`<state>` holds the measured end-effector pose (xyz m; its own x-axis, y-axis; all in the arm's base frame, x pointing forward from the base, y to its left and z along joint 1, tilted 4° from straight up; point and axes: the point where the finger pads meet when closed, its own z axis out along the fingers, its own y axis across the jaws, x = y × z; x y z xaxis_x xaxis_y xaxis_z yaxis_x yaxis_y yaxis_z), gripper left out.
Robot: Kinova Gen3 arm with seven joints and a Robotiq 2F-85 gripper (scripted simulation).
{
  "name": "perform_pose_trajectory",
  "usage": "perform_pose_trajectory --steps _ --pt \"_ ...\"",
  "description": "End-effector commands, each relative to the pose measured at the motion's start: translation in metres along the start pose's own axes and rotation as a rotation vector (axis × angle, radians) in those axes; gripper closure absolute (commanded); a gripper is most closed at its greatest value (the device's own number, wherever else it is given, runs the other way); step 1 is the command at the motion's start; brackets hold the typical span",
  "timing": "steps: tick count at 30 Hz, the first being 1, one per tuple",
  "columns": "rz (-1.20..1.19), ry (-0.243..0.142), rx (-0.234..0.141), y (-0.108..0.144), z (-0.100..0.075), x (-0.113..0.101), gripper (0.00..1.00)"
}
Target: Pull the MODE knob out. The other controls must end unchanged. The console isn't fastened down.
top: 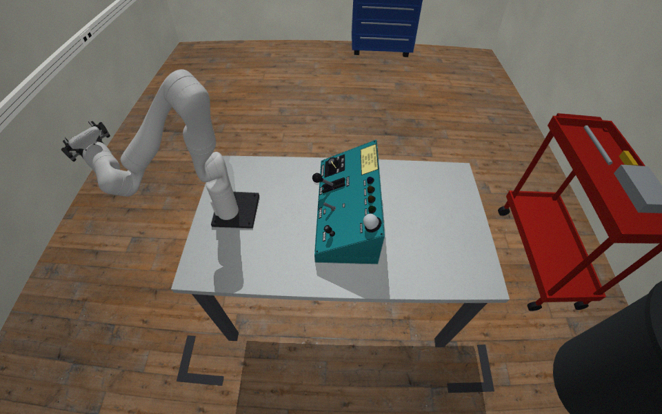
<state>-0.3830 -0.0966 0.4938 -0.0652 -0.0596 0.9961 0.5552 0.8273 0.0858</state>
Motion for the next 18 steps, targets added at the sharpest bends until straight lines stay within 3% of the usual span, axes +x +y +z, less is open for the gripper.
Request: perform_pose_trajectory --steps 1,3,4,6,18 --pt "-0.002 -0.008 -0.048 0.017 0.011 0.000 0.00" --pt "-0.002 -0.008 -0.048 0.017 0.011 0.000 0.00" --pt "-0.004 -0.017 -0.092 0.033 0.019 0.000 0.00" --pt "-0.004 -0.020 -0.106 0.038 0.022 0.000 0.00" --pt "-0.011 -0.071 -0.308 0.116 0.051 -0.005 0.00"
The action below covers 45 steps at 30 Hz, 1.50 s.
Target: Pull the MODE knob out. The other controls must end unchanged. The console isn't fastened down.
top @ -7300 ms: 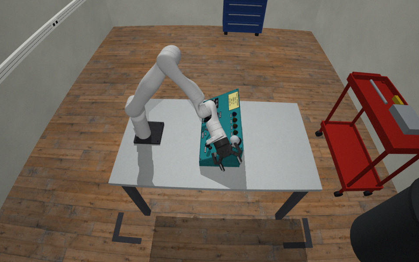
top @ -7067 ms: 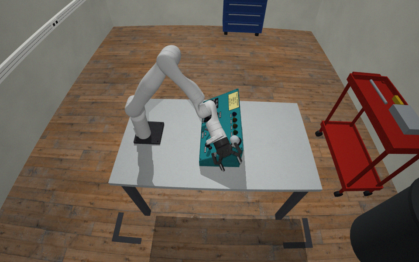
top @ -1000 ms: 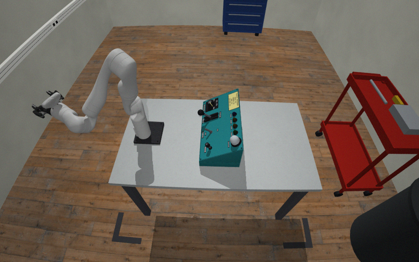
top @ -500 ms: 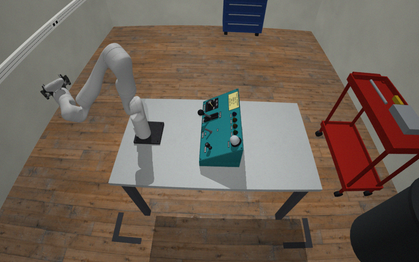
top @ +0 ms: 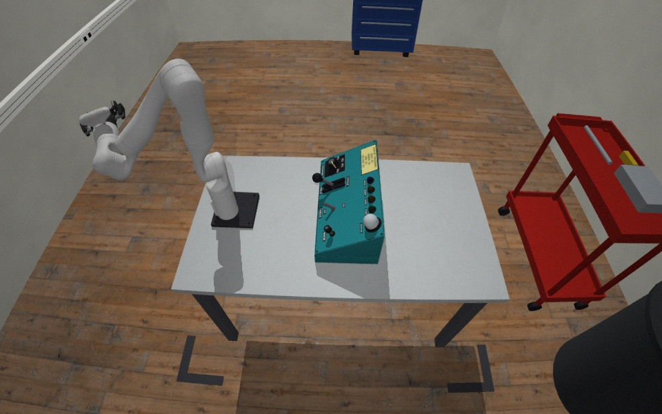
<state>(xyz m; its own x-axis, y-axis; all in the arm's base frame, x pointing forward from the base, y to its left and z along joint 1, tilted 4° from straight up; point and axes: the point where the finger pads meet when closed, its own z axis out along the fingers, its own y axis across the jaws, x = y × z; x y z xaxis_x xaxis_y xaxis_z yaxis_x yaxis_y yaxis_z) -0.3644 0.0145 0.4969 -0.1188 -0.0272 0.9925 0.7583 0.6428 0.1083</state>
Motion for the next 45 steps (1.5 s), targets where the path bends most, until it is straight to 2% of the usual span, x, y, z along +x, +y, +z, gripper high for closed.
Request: perform_pose_trajectory --steps 1,2,3,5,17,19,20,22,34,36,37,39,45 --pt "0.000 -0.009 -0.032 0.011 0.007 0.000 0.00" --pt "0.000 -0.009 -0.032 0.011 0.007 0.000 0.00" --pt "-0.001 -0.021 -0.074 0.026 0.016 -0.002 0.00" --pt "-0.001 -0.026 -0.089 0.032 0.019 -0.002 0.00" --pt "-0.003 -0.081 -0.253 0.093 0.044 -0.010 0.00" --pt "-0.003 -0.081 -0.253 0.093 0.044 -0.010 0.00" --pt "-0.003 -0.095 -0.289 0.107 0.048 -0.013 0.00" --pt "-0.002 -0.101 -0.305 0.113 0.049 -0.014 0.00" --pt "0.003 -0.169 -0.467 0.176 0.060 -0.027 0.00" --pt "0.003 -0.169 -0.467 0.176 0.060 -0.027 0.00" --pt "0.005 -0.188 -0.507 0.192 0.060 -0.030 0.00" --pt "0.006 -0.197 -0.525 0.199 0.060 -0.032 0.00" --pt "0.014 -0.242 -0.614 0.234 0.058 -0.042 0.00"
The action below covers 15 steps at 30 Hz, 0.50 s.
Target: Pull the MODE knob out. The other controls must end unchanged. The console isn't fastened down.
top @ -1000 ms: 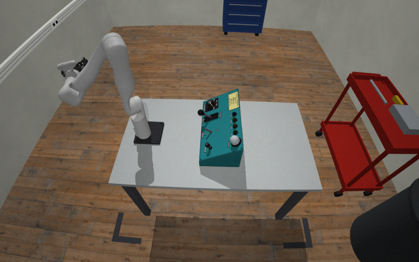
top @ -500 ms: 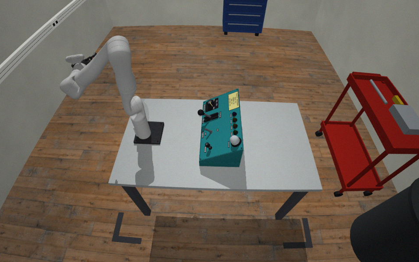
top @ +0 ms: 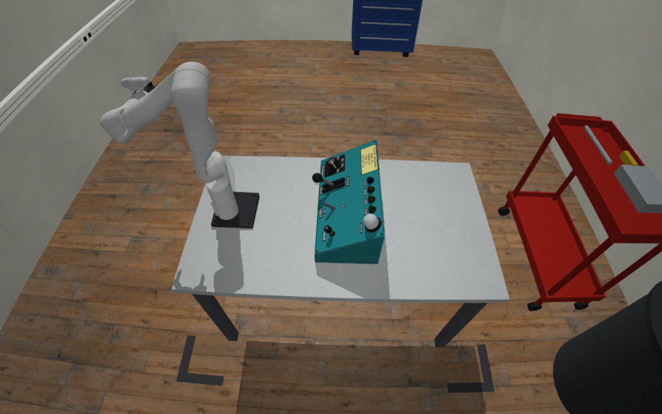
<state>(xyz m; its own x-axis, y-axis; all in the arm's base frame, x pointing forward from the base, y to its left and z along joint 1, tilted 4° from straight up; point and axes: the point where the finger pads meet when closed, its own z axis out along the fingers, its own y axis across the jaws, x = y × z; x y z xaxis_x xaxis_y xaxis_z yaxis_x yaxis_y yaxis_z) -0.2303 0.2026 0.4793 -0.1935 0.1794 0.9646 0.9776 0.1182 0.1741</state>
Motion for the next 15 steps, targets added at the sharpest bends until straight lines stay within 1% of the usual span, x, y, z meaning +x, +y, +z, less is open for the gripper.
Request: perform_pose_trajectory --steps 1,6,8,9,11,15 --pt "0.003 -0.025 -0.047 0.016 0.011 -0.004 0.00" --pt "0.007 -0.068 -0.121 0.043 0.024 -0.011 0.00" --pt "0.007 -0.068 -0.121 0.043 0.024 -0.011 0.00" --pt "0.011 -0.092 -0.162 0.057 0.030 -0.016 0.00" --pt "0.012 -0.102 -0.178 0.064 0.033 -0.018 0.00" --pt "0.018 -0.141 -0.238 0.086 0.040 -0.026 0.00"
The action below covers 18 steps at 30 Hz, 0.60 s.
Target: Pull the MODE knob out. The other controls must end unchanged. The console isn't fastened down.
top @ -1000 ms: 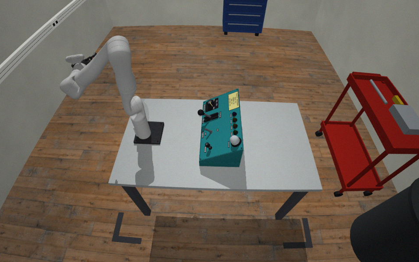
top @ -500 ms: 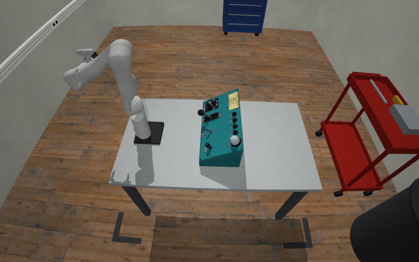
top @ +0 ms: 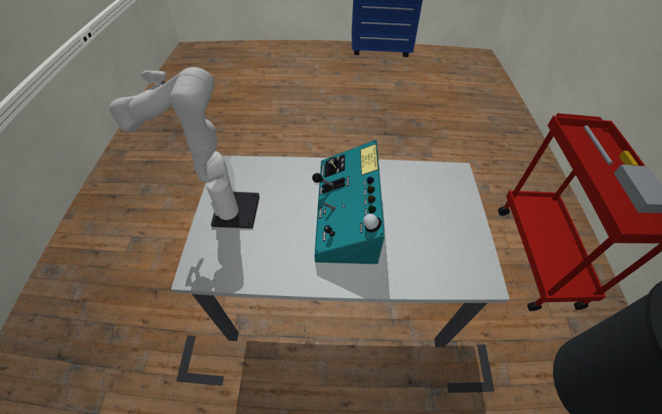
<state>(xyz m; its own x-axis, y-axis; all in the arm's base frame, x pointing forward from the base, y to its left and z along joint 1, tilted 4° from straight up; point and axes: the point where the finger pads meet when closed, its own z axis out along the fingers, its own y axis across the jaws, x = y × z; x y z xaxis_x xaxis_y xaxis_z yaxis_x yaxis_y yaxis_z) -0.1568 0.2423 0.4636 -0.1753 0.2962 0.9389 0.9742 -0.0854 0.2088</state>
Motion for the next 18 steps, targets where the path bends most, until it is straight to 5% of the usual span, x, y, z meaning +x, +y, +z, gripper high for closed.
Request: perform_pose_trajectory --steps 1,8,10,11,18 --pt "0.005 -0.031 -0.046 0.016 0.010 -0.005 0.00" --pt "0.017 -0.103 -0.148 0.053 0.028 -0.019 0.00" --pt "0.017 -0.103 -0.148 0.053 0.028 -0.019 0.00" --pt "0.023 -0.133 -0.187 0.067 0.034 -0.025 0.00" --pt "0.038 -0.206 -0.273 0.101 0.043 -0.042 0.00"
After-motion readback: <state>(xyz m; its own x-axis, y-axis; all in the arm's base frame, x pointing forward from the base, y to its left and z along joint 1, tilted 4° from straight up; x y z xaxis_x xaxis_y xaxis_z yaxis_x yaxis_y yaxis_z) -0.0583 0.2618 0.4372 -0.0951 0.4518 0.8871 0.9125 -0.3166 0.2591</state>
